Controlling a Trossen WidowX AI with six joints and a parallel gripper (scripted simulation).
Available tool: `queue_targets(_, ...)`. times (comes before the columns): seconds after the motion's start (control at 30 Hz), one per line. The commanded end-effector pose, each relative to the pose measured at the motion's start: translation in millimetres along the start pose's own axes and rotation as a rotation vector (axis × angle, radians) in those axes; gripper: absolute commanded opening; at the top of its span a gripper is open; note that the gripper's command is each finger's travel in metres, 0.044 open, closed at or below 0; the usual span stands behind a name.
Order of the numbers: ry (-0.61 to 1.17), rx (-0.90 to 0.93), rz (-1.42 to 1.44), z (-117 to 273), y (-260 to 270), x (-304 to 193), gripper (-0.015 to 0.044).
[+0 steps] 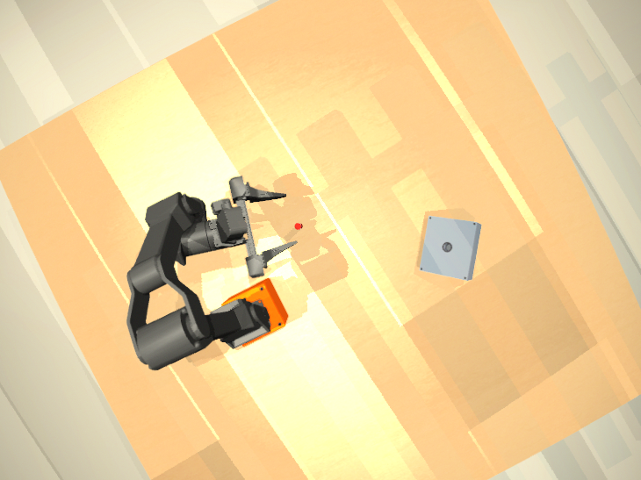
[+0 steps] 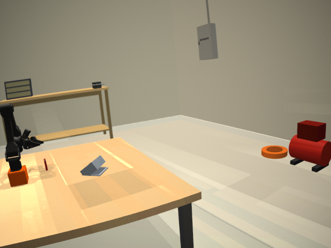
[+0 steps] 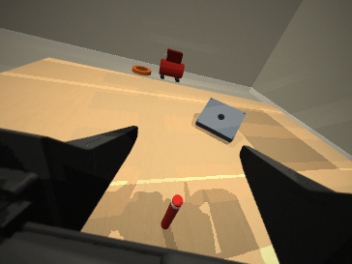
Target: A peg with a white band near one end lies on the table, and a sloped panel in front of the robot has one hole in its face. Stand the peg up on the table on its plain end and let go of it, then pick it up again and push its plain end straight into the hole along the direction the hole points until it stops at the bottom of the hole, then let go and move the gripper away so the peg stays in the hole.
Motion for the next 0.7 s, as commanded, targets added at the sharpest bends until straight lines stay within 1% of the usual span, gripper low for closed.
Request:
queue_targets(0.0, 0.0, 0.001, -0.003, 5.1, -17.2, 29.4, 0.044)
queue_targets(0.2, 0.018, -0.014, 0.001, 4.3, -23.4, 34.1, 0.044)
queue_targets(0.43, 0.208, -0.143, 0.031, -9.6, -36.6, 17.2, 0.044)
queue_targets(0.67, 0.427, -0.232, 0.044, -19.3, -46.1, -0.6, 0.044)
Point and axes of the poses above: the point midway between the two fingers, 35 mm back from their tips, its own z axis back along the fingers, its own y axis across the jaws, x = y × z, the point moved 1 cm from there along z, back along the fingers, and after that the axes turned 12 degrees about z, right-handed, at the moved point
